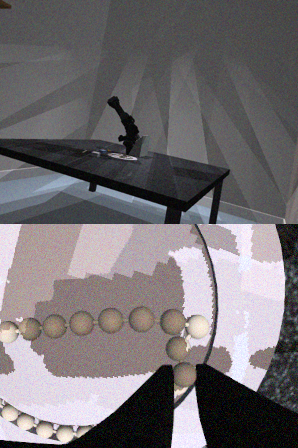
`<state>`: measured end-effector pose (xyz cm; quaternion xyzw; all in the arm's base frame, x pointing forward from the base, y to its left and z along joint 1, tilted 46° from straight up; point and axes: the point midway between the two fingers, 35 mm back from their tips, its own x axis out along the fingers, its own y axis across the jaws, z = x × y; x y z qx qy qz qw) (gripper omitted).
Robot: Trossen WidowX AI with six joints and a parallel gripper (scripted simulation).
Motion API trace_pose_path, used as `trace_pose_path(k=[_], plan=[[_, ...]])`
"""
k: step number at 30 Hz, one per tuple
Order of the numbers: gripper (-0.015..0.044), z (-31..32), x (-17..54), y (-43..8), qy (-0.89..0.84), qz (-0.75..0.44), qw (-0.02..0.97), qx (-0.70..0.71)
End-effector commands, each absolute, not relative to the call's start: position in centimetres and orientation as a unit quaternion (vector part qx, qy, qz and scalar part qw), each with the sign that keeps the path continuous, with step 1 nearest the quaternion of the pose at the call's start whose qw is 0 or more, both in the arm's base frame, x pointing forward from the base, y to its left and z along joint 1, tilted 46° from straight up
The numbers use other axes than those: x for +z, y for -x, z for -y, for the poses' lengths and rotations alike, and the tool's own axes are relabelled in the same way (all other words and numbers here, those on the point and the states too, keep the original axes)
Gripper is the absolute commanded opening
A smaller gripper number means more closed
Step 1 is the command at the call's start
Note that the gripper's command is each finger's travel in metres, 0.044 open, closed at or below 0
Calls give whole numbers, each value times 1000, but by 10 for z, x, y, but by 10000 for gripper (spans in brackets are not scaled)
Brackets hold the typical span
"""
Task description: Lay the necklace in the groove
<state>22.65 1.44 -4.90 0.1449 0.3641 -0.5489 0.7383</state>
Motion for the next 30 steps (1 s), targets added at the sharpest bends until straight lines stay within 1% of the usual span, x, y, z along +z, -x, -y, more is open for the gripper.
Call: trace_pose_path(k=[1, 6, 23, 30], plan=[[0, -9, -53, -224, -141, -367, 736, -551], [0, -8, -53, -224, -141, -367, 736, -551], [440, -12, -50, -224, -141, -367, 737, -551], [440, -14, -48, -224, -141, -367, 736, -551]])
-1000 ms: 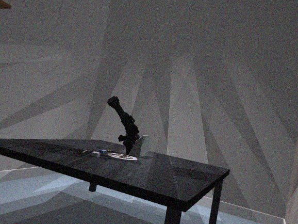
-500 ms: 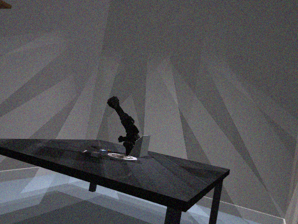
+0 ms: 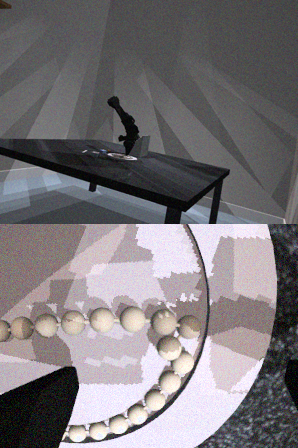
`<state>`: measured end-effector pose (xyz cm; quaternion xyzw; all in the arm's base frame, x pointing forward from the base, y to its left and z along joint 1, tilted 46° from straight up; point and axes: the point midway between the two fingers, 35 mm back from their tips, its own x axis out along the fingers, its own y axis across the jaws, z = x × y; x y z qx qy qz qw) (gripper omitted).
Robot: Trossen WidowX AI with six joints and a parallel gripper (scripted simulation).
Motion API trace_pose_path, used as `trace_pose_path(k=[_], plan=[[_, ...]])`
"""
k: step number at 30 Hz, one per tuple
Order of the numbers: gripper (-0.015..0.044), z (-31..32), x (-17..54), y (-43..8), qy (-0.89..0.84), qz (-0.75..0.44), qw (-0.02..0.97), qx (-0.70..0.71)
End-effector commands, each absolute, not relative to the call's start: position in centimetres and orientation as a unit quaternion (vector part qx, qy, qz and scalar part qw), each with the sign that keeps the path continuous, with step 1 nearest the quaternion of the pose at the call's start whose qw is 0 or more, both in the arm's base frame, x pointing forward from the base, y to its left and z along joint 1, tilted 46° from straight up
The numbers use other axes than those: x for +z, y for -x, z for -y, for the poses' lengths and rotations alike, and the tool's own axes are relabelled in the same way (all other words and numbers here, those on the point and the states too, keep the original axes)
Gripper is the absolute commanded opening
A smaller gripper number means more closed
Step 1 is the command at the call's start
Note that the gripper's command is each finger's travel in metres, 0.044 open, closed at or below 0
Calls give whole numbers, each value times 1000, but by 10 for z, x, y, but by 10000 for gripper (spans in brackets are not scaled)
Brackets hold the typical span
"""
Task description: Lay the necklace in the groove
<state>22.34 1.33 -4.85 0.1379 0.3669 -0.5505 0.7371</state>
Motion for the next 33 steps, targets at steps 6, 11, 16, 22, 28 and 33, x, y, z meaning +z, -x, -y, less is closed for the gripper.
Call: trace_pose_path(k=[6, 11, 16, 22, 28, 33], plan=[[440, -14, -48, -224, -141, -367, 736, -551], [440, -14, -48, -224, -141, -367, 736, -551], [335, -20, -46, -236, -50, -431, 748, -502], [177, -35, -39, -263, 170, -558, 731, -354], [120, -48, -30, -290, 375, -637, 650, -176], [120, -53, -26, -300, 452, -654, 599, -97]])
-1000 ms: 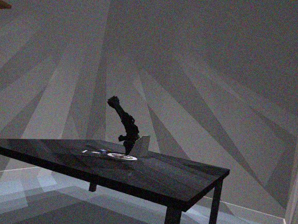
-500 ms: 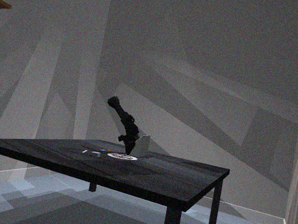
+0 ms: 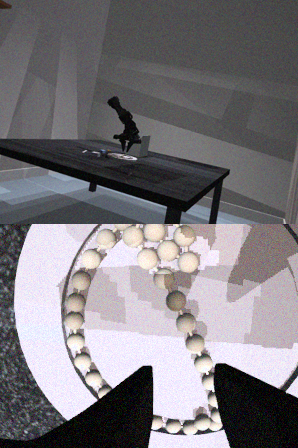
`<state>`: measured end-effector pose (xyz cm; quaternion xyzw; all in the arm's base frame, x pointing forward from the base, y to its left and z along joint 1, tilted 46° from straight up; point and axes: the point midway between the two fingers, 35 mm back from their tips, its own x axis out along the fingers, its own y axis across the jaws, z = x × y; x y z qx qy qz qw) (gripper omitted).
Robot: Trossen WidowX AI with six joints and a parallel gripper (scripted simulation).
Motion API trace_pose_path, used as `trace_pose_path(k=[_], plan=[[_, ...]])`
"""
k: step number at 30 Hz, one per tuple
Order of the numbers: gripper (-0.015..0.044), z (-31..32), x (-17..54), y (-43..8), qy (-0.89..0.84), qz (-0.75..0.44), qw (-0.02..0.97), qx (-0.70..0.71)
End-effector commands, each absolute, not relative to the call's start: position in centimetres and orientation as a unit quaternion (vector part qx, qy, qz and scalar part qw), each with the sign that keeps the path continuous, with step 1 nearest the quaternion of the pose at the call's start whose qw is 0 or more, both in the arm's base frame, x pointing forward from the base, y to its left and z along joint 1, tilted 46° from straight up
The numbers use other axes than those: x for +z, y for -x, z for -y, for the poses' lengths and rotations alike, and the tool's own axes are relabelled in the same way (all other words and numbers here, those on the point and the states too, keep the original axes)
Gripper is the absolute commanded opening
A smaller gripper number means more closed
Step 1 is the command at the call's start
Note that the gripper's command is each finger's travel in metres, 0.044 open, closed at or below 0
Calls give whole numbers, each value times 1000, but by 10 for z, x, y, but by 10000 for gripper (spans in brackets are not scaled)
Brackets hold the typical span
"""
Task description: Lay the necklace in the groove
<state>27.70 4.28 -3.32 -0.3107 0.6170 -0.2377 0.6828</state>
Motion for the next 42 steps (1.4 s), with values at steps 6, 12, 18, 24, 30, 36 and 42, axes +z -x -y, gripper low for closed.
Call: trace_pose_path(k=[6, 12, 18, 24, 30, 36, 42], plan=[[120, -53, -26, -300, 452, -654, 599, -97], [120, -50, -29, -301, 452, -654, 599, -97], [120, -48, -33, -305, 448, -650, 606, -96], [120, -44, -37, -305, 449, -651, 605, -96], [120, -37, -43, -305, 450, -652, 603, -96], [120, -30, -50, -305, 451, -653, 601, -97], [120, -24, -54, -305, 452, -654, 599, -97]])
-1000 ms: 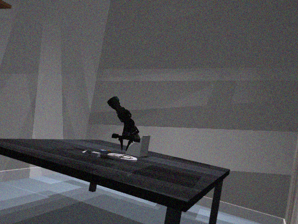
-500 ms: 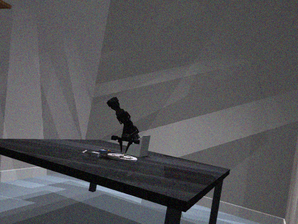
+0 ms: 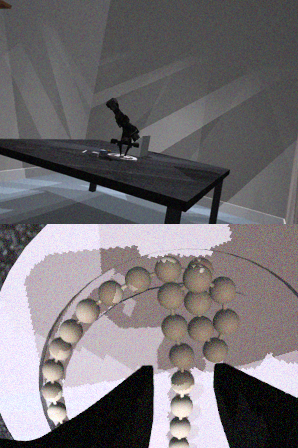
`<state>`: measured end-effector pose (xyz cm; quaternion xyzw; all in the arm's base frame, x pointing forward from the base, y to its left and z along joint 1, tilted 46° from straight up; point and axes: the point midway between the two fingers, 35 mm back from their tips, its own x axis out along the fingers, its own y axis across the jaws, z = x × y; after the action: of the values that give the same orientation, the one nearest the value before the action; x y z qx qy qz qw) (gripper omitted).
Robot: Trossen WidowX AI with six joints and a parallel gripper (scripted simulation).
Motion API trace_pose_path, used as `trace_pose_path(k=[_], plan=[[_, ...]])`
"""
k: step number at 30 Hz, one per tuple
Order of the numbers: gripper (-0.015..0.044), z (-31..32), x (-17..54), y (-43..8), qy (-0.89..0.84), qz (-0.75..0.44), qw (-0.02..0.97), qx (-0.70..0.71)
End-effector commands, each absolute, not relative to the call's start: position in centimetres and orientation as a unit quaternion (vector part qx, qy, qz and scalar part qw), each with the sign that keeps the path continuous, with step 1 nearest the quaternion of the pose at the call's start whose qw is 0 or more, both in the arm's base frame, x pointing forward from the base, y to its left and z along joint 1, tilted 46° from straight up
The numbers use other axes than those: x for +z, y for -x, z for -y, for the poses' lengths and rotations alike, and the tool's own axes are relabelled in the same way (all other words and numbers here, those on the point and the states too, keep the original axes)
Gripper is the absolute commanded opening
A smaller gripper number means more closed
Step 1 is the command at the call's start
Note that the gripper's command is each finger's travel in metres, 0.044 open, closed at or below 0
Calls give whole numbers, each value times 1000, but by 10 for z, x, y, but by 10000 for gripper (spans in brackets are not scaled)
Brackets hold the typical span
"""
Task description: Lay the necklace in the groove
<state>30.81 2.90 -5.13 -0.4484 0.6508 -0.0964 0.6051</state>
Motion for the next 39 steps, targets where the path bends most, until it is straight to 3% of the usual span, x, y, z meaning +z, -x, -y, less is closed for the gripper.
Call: trace_pose_path(k=[1, 19, 39], plan=[[120, -24, -54, -305, 452, -654, 599, -97], [0, -28, -52, -308, 449, -651, 604, -97], [0, -31, -47, -304, 452, -654, 599, -97]])
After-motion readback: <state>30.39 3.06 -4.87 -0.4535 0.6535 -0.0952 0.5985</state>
